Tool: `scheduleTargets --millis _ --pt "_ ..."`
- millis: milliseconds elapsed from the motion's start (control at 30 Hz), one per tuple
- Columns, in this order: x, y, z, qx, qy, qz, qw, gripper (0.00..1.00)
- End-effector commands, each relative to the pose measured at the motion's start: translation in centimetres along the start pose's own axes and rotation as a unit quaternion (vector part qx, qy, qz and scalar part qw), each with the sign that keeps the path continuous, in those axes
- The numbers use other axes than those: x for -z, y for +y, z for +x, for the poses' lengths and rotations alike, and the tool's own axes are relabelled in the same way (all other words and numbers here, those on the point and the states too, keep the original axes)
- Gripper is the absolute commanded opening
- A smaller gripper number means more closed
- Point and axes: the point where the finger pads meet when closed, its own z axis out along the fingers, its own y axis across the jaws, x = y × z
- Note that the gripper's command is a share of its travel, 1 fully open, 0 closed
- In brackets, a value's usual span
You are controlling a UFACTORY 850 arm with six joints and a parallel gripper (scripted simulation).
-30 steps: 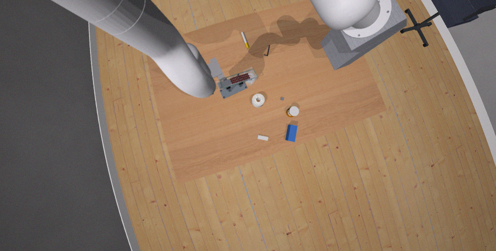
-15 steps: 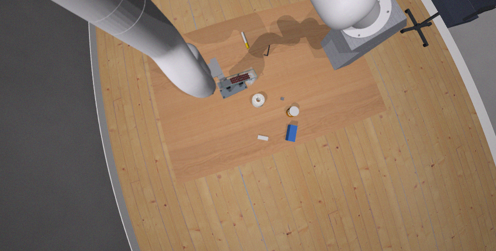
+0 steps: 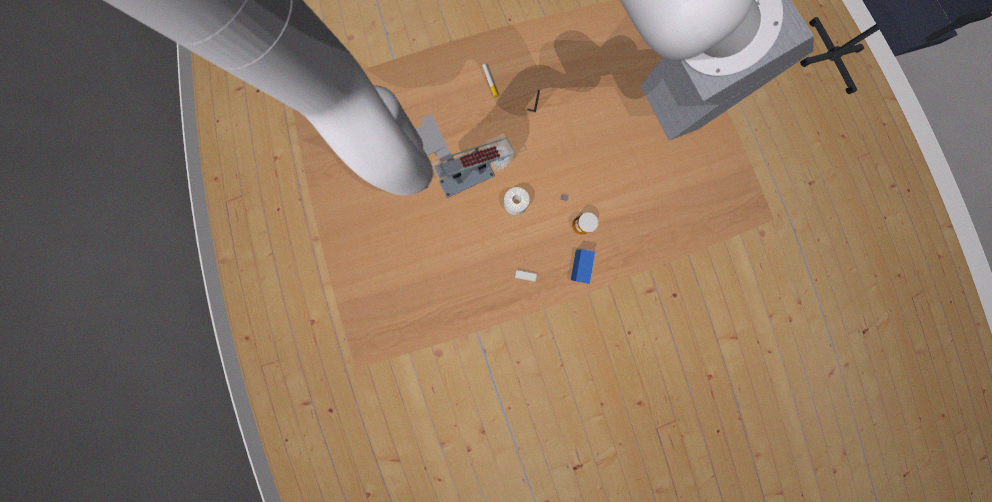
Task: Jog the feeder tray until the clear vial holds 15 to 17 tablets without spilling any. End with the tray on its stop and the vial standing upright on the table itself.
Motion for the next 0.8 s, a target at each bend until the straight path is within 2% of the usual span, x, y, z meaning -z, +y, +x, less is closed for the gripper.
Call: scheduleTargets --millis 0,767 --pt "0.0 0.0 0.2 0.000 -0.001 0.000 1.000 0.00" --pt "-0.9 0.0 2.8 0.000 -0.001 0.000 1.000 0.00"
